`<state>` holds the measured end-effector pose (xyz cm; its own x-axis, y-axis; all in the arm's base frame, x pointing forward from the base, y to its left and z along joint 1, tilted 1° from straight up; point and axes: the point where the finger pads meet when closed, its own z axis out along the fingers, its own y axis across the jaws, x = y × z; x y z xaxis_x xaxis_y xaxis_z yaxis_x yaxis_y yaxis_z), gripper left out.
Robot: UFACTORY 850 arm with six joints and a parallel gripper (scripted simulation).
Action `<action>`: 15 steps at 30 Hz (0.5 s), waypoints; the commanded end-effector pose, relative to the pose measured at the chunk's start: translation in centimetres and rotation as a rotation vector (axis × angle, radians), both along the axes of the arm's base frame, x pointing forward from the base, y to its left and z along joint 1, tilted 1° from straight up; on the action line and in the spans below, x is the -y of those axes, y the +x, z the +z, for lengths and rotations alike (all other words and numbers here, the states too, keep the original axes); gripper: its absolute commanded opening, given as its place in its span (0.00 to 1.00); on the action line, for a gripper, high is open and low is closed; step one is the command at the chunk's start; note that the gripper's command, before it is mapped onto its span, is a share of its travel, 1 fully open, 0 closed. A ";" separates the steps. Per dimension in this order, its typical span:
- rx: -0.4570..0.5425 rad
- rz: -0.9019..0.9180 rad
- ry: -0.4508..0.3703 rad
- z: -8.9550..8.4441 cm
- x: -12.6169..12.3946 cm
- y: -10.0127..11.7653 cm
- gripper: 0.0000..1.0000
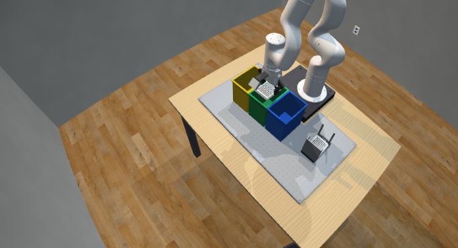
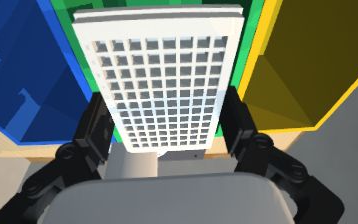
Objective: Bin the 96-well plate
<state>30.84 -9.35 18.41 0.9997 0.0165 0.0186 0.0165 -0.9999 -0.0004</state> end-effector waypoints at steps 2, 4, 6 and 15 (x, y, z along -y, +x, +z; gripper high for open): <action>0.002 0.000 0.000 -0.1 0.0 0.1 0.00; 0.002 0.000 0.000 -0.1 0.0 0.1 0.00; 0.002 0.000 0.000 -0.1 0.0 0.1 0.00; 0.001 0.000 0.000 -0.2 0.0 0.1 0.00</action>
<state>30.84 -9.35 18.18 0.9997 0.0165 0.0186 0.0165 -0.9999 -0.0004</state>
